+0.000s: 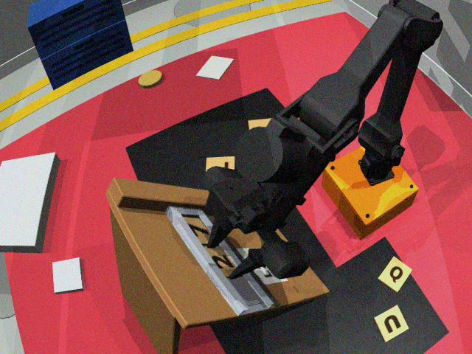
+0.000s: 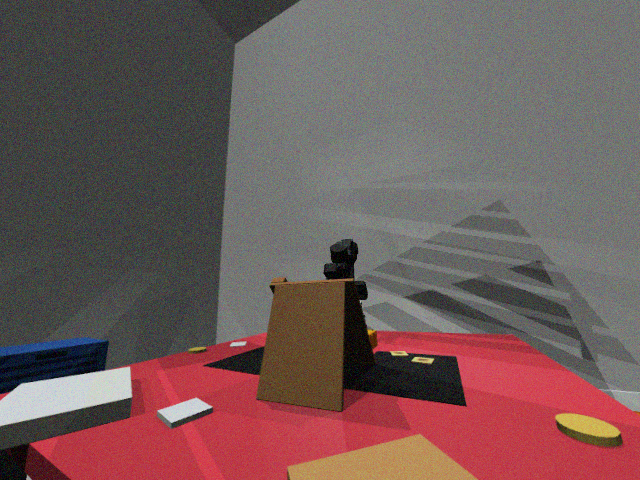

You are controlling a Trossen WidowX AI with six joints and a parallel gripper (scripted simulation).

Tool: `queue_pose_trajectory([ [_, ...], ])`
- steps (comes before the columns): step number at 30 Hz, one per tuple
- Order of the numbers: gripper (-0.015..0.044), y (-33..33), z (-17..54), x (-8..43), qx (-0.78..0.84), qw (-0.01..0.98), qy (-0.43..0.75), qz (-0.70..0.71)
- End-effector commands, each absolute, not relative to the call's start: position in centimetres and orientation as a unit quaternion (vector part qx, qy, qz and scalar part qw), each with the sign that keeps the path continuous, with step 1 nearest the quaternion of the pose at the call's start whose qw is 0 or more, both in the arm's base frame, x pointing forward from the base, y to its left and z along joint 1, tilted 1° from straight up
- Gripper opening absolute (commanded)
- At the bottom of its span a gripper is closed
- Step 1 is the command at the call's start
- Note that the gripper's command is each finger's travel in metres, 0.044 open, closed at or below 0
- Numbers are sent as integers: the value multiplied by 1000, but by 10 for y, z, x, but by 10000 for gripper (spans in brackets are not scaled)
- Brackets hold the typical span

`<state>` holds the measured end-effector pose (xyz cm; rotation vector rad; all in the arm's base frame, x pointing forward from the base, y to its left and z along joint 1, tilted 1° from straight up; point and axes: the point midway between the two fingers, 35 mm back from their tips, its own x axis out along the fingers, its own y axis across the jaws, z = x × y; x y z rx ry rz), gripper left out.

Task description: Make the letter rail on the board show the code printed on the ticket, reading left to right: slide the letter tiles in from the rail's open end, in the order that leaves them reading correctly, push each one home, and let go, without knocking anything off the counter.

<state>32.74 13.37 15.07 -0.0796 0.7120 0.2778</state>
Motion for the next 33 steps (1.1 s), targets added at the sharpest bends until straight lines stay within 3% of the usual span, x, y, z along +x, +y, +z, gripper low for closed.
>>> queue_pose_trajectory([
  [1, 263, 133, 152, 326, -41, 927, 347, 137],
  [3, 295, 132, 154, 323, -41, 927, 347, 138],
  [33, 295, 126, 176, 300, -41, 926, 348, 138],
])
